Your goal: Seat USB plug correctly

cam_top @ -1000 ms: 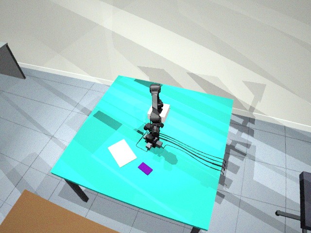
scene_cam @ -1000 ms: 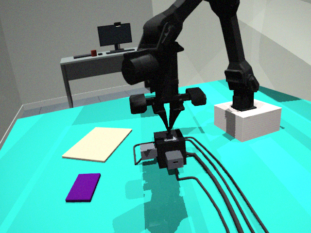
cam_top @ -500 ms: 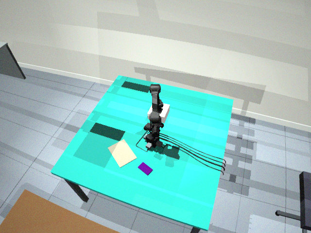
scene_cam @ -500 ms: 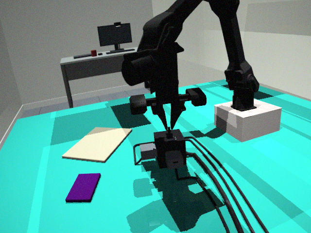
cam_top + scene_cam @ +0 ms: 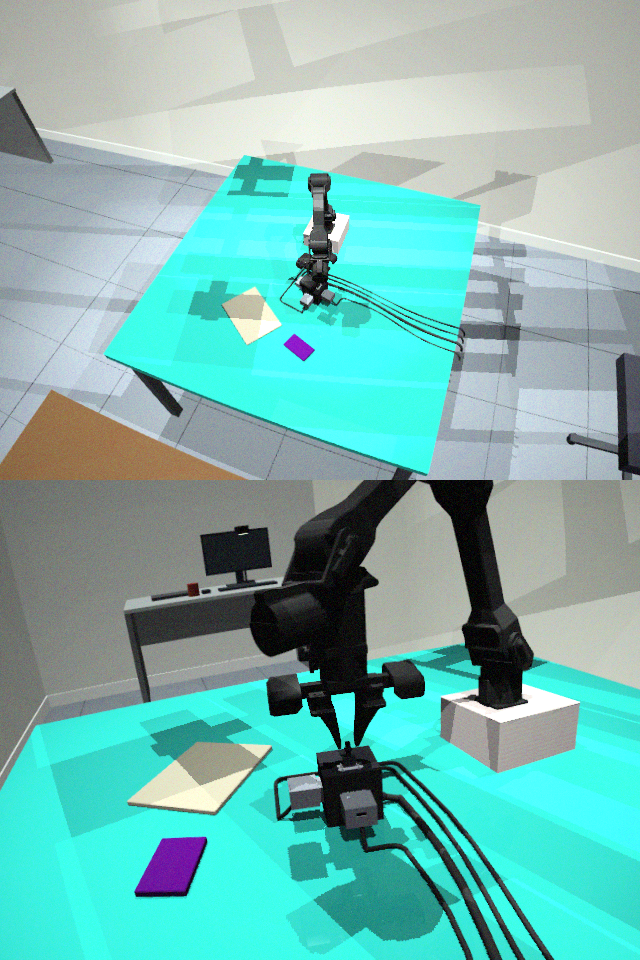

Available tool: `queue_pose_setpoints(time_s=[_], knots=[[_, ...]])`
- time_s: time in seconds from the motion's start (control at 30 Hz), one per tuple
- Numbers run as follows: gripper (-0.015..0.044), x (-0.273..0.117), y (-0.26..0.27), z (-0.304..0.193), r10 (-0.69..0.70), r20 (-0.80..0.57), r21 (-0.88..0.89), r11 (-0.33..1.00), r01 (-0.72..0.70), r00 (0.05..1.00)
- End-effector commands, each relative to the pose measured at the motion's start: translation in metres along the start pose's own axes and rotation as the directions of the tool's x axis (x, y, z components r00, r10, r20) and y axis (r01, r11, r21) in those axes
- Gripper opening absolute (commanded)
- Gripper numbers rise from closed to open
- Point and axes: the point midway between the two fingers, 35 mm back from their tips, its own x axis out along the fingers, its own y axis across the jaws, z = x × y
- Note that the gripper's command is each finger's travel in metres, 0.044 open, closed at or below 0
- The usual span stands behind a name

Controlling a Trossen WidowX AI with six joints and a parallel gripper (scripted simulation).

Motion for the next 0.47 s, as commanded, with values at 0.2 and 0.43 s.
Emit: queue_pose_setpoints(time_s=[0.2, 0.43], knots=[[0.0095, -0.004, 0.000, 0.001, 0.000, 0.000, 0.000, 1.000, 0.000, 1.000], [0.0095, -0.011, 0.000, 0.001, 0.000, 0.000, 0.000, 1.000, 0.000, 1.000]])
